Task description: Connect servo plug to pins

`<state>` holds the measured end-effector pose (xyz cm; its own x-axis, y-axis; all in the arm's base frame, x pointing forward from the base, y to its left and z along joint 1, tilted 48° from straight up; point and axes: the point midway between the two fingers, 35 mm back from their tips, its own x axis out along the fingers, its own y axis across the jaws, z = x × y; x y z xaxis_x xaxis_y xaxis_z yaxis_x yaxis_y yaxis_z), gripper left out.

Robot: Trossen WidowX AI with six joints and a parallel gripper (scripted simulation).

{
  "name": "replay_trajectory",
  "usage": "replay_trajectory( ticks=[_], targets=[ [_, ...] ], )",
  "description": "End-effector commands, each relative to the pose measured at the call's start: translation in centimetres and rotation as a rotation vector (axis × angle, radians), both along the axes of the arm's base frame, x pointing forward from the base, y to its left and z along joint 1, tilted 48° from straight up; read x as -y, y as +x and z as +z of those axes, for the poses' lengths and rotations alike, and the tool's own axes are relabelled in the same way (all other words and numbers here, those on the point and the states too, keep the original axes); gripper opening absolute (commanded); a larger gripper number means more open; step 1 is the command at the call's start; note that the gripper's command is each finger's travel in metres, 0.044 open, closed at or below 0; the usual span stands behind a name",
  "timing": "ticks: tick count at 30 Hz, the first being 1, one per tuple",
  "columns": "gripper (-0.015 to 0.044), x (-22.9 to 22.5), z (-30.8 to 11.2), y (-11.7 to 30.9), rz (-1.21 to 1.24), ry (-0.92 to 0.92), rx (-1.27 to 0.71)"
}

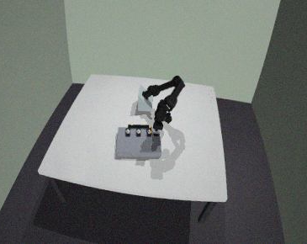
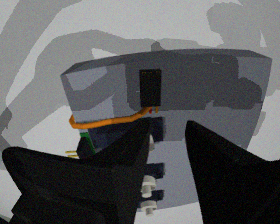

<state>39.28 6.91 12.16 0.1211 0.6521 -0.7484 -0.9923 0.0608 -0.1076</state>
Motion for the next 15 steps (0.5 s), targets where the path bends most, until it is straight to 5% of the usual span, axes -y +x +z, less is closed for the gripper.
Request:
replay_trajectory(
  ticks=[1, 15],
  targets=[
    [0.0115, -0.4, -1.3, 0.0, 0.115, 0.082, -0.039],
    [0.0115, -1.7, -2.7, 0.0, 0.145, 0.11, -0.048]
  ],
)
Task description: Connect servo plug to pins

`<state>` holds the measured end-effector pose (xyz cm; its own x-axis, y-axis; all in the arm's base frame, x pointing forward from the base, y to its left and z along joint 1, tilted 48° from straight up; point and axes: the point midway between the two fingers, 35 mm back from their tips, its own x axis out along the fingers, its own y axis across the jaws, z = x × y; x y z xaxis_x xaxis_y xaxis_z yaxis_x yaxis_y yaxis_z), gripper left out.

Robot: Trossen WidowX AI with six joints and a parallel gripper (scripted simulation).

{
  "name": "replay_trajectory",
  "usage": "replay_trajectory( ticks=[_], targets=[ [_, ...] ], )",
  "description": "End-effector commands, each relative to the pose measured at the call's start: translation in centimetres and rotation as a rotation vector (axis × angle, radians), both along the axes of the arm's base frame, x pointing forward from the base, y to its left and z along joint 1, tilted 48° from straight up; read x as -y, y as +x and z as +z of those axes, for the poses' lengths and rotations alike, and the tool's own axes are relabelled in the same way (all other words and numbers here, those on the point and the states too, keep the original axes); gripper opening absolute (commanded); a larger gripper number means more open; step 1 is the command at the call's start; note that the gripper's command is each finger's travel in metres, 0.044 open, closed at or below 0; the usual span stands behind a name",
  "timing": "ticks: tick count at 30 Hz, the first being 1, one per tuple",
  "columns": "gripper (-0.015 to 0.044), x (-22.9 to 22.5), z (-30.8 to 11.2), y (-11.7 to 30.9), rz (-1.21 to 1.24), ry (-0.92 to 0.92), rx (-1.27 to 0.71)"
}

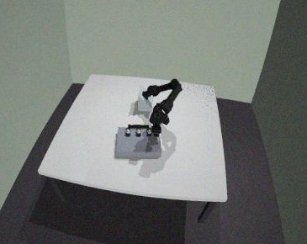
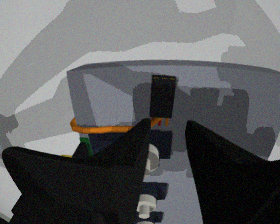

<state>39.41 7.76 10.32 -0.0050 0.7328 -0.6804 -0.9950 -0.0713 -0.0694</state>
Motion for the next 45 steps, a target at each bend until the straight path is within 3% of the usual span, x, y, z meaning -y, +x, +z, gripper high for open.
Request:
replay_trajectory(
  ticks=[1, 19, 22, 27, 45],
  targets=[
    [0.0115, -1.2, -1.2, -0.1, 0.004, 0.009, -0.01],
    [0.0115, -2.7, -2.5, -0.2, 0.004, 0.01, -0.01],
    [0.0036, -2.7, -2.5, -0.2, 0.004, 0.01, -0.01],
    [0.0003, -2.7, -2.5, -0.2, 0.004, 0.01, -0.01],
    [0.0, 1.7, 1.3, -0.1, 0.0, 0.006, -0.015]
  ],
)
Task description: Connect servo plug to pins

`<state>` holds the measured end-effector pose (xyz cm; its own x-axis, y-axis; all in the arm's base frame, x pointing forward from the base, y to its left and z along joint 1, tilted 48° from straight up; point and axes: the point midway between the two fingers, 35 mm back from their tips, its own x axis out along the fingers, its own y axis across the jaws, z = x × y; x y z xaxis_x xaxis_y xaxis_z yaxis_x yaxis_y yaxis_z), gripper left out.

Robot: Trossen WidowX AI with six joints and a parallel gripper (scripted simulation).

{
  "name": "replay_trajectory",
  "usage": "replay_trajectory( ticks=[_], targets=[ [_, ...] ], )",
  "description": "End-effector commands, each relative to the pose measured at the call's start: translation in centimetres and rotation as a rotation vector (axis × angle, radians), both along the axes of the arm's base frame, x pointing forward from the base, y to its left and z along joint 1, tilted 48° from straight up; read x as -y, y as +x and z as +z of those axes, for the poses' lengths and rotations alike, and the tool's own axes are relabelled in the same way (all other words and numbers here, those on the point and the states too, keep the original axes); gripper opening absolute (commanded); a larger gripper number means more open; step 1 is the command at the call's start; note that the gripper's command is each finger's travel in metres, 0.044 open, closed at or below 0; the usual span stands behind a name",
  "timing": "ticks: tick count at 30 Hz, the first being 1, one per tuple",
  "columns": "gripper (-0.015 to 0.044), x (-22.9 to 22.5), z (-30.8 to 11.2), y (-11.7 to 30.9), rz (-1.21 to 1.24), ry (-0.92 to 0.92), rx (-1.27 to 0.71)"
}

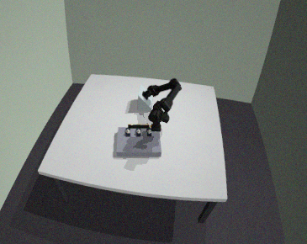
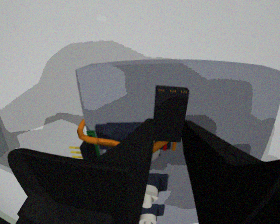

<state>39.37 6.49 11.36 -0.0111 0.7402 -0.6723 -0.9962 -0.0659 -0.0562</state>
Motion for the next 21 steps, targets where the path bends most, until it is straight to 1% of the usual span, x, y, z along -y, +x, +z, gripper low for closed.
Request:
replay_trajectory(
  ticks=[1, 10, 21],
  targets=[
    [0.0, 0.6, 0.1, -0.1, -0.004, -0.005, -0.009],
    [0.0, 4.0, -2.9, -1.4, -0.193, -0.026, -0.205],
    [0.0, 8.0, -6.8, -4.2, -0.455, -0.043, -0.479]
  ],
)
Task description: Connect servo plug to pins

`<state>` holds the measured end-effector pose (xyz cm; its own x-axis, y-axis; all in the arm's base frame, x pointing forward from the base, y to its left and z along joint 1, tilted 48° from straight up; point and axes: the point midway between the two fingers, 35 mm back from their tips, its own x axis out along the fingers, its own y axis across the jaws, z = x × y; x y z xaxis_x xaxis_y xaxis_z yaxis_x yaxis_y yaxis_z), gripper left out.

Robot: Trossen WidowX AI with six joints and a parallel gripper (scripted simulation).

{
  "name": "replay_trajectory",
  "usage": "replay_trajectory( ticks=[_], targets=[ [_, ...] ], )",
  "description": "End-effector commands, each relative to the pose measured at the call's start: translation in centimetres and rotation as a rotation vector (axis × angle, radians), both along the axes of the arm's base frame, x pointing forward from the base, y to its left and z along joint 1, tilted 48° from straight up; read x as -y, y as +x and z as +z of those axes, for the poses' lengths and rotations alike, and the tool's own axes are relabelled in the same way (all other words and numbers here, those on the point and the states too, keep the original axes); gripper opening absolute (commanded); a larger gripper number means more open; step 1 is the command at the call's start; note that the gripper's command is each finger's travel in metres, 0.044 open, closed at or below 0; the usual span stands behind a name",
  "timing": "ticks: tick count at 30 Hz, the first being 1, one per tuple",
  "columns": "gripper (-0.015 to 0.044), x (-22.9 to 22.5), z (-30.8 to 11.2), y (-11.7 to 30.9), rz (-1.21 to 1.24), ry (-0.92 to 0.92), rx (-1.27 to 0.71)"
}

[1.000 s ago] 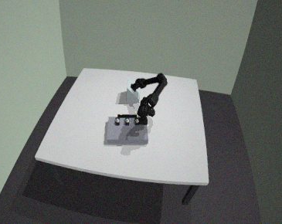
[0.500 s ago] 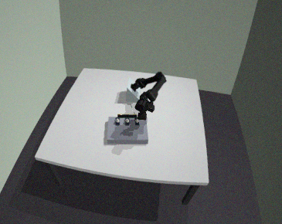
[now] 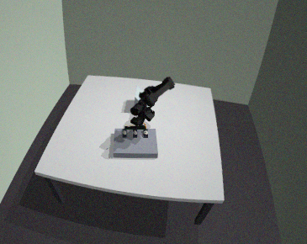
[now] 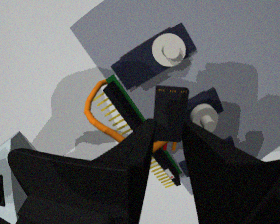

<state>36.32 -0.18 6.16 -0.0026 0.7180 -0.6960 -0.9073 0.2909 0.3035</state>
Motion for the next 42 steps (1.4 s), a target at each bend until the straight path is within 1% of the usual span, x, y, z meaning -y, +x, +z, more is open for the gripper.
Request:
replay_trajectory(
  ticks=[1, 13, 24, 30, 38, 42],
  targets=[
    [0.0, 1.7, -1.9, -1.5, -0.117, -0.007, -0.13],
    [0.0, 5.0, -5.6, -5.7, -0.4, -0.007, -0.428],
    [0.0, 6.8, -8.2, -10.1, -0.646, 0.005, -0.699],
    [0.0, 6.6, -8.6, -10.3, -0.66, 0.006, -0.715],
    [0.0, 4.0, -11.0, -10.4, -0.66, 0.008, -0.715],
    [0.0, 3.9, -11.1, -10.4, -0.659, 0.008, -0.715]
  ],
)
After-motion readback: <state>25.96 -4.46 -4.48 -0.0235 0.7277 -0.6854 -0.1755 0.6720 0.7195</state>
